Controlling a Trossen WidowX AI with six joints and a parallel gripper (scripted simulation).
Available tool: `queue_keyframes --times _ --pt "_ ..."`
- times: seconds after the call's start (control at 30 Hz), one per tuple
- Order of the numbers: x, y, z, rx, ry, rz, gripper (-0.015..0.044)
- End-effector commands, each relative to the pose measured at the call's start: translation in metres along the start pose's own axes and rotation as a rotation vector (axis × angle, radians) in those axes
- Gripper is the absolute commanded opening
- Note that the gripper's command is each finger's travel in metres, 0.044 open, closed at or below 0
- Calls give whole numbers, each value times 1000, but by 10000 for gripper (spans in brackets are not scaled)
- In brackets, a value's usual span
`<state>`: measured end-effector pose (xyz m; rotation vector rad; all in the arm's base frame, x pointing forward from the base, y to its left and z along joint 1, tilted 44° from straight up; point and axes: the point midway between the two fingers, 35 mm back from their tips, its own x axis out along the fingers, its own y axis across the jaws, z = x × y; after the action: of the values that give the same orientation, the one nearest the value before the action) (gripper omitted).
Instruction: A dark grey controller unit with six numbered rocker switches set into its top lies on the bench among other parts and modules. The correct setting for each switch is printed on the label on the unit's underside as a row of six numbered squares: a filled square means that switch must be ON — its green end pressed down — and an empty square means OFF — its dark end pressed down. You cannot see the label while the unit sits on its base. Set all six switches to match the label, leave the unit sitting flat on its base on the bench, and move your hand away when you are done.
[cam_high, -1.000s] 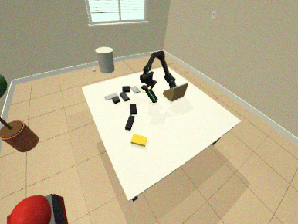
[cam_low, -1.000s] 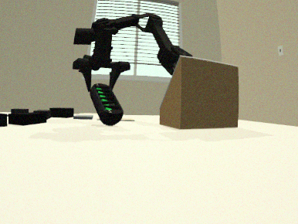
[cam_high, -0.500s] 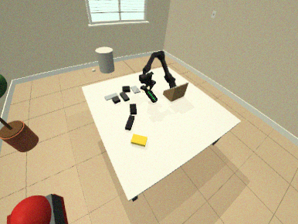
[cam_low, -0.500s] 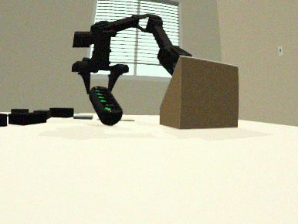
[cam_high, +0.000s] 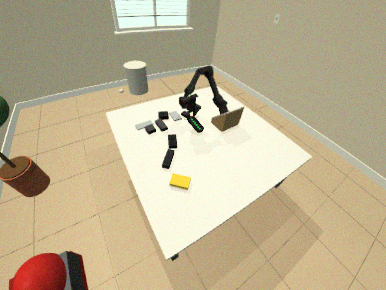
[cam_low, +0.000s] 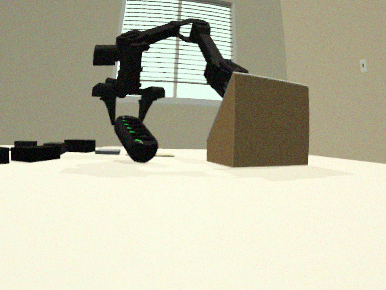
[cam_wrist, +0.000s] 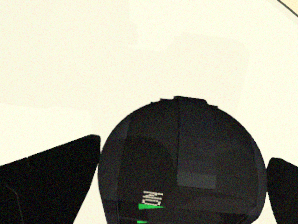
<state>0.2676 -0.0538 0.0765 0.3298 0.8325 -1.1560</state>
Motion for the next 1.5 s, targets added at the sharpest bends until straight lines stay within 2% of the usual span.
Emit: queue_keyframes --times 0.0,1.47 --pt "1 1 3 -2 -11 3 337" --pt "29 1 7 -2 -12 3 337"
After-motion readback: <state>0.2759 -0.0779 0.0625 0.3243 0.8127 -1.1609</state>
